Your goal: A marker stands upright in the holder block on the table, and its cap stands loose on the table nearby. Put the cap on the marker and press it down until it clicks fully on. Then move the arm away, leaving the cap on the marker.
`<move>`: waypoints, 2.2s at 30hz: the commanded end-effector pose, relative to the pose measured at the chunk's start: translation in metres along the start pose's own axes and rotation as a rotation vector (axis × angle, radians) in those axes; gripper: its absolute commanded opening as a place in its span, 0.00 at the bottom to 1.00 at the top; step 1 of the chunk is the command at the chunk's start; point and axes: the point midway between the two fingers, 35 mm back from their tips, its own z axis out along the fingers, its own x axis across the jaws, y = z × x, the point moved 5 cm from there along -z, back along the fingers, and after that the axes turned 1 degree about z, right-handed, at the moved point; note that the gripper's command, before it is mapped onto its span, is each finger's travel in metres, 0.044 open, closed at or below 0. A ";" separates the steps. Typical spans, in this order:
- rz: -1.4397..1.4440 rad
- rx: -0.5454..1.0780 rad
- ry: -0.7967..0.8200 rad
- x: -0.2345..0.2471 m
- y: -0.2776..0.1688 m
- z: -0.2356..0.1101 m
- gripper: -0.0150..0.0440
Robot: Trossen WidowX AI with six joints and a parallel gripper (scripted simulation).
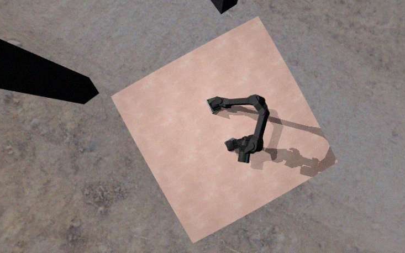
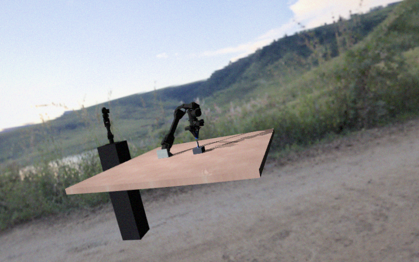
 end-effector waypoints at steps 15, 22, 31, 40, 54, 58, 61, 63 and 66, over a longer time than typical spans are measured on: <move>-0.010 0.008 0.000 -0.037 0.023 -0.009 0.25; -0.011 0.008 0.000 -0.037 0.022 -0.004 0.25; -0.011 0.008 0.000 -0.037 0.023 0.007 0.25; -0.011 0.008 0.000 -0.037 0.023 0.021 0.25; -0.011 0.008 0.001 -0.037 0.022 0.044 0.25; -0.011 0.008 0.002 -0.037 0.022 0.048 0.25; -0.011 0.008 0.002 -0.037 0.022 0.048 0.25; -0.011 0.008 0.002 -0.037 0.022 0.048 0.25; -0.011 0.008 0.002 -0.037 0.022 0.048 0.25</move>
